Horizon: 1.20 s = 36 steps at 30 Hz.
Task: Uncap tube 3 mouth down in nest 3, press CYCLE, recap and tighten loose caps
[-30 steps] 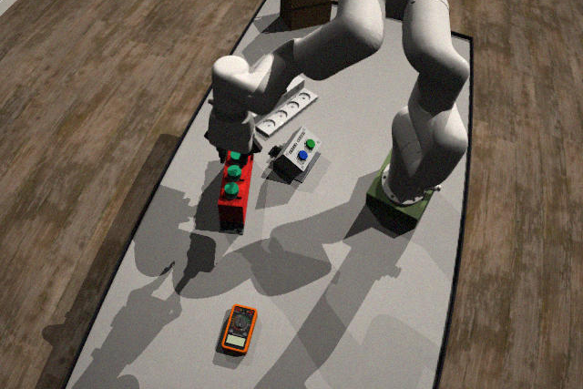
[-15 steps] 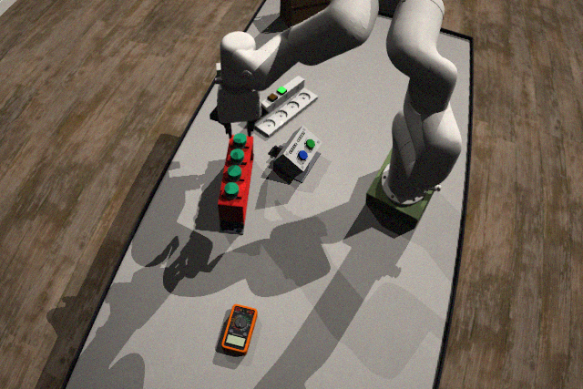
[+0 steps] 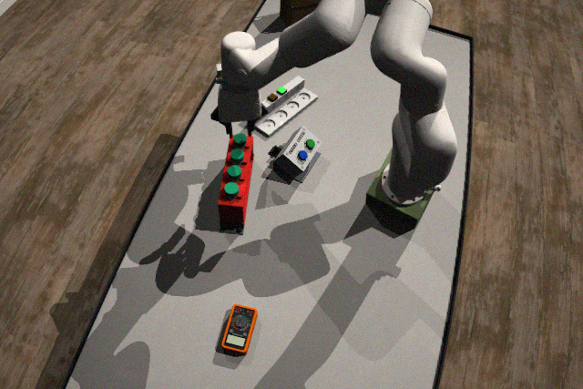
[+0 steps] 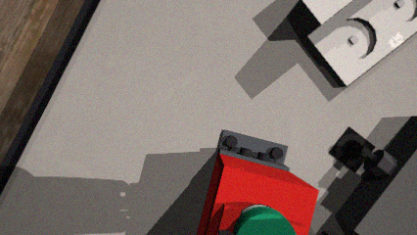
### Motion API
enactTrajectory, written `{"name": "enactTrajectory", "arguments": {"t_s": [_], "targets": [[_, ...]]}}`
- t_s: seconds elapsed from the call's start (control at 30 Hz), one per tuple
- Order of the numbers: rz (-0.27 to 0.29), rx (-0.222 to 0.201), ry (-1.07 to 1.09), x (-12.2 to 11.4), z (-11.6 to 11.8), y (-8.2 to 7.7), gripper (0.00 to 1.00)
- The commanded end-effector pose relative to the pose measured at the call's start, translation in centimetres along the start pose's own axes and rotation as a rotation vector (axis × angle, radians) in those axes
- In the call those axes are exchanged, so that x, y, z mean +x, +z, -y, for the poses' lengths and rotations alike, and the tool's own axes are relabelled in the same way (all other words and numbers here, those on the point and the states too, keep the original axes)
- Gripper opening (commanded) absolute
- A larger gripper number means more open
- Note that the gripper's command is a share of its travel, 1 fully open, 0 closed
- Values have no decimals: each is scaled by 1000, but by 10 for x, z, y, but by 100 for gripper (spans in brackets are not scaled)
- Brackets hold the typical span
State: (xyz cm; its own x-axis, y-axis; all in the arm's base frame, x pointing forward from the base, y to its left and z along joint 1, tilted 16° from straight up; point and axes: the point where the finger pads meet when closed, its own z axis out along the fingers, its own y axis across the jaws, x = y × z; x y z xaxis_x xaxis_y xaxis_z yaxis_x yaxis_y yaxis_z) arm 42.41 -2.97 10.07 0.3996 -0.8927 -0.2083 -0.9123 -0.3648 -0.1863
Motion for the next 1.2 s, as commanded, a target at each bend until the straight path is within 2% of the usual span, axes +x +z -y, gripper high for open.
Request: {"name": "enactTrajectory", "arguments": {"t_s": [0.0, 0.1, 1.17], "targets": [[-1, 5, 0, 1, 2, 10, 46], [-1, 5, 0, 1, 2, 19, 46], [-1, 5, 0, 1, 2, 29, 46]]}}
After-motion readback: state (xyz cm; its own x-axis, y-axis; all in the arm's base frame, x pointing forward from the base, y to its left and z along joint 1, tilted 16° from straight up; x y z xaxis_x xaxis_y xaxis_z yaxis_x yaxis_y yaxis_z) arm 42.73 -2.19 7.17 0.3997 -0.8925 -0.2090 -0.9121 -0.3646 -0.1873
